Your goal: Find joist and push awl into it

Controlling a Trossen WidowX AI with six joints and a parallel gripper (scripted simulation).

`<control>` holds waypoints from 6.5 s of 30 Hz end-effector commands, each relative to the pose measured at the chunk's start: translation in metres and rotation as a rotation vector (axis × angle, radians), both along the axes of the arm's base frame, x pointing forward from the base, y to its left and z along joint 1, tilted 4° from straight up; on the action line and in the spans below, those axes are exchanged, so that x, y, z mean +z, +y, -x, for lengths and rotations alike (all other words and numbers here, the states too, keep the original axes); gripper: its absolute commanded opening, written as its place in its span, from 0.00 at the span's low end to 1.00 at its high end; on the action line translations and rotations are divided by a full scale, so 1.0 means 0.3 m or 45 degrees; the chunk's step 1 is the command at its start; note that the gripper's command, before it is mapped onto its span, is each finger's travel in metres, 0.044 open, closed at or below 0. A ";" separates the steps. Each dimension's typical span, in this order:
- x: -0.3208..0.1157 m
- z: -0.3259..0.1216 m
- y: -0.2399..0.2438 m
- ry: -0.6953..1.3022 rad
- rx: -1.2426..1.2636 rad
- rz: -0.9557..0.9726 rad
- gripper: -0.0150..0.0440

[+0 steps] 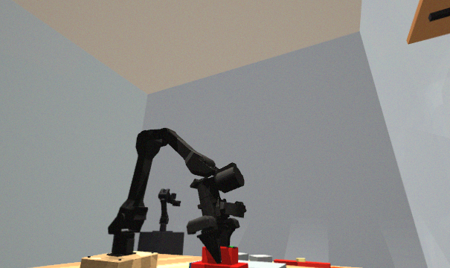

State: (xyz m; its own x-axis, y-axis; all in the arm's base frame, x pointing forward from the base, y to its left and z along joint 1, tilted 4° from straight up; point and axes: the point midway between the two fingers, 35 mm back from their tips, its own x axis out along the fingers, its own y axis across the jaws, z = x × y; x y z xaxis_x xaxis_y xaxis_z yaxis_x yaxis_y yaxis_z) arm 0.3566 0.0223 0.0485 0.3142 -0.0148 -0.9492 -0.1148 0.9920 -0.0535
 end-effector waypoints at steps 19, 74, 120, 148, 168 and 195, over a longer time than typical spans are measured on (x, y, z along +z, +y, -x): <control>0.022 -0.031 -0.297 -0.004 -0.008 0.023 0.25; 0.354 -0.055 -0.594 -0.006 -0.008 0.032 0.25; 0.279 -0.051 0.275 0.033 0.818 0.019 0.25; 0.203 0.293 0.784 0.066 1.420 0.030 0.25; 0.150 0.658 1.004 0.090 1.850 0.049 0.25; 0.018 0.778 1.050 0.097 1.990 0.058 0.25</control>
State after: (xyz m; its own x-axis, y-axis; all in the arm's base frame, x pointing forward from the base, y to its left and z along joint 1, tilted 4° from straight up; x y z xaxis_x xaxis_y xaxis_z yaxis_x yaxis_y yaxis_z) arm 0.1227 0.3372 0.0600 -0.0035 0.2383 -0.9712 -0.9936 -0.1108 -0.0236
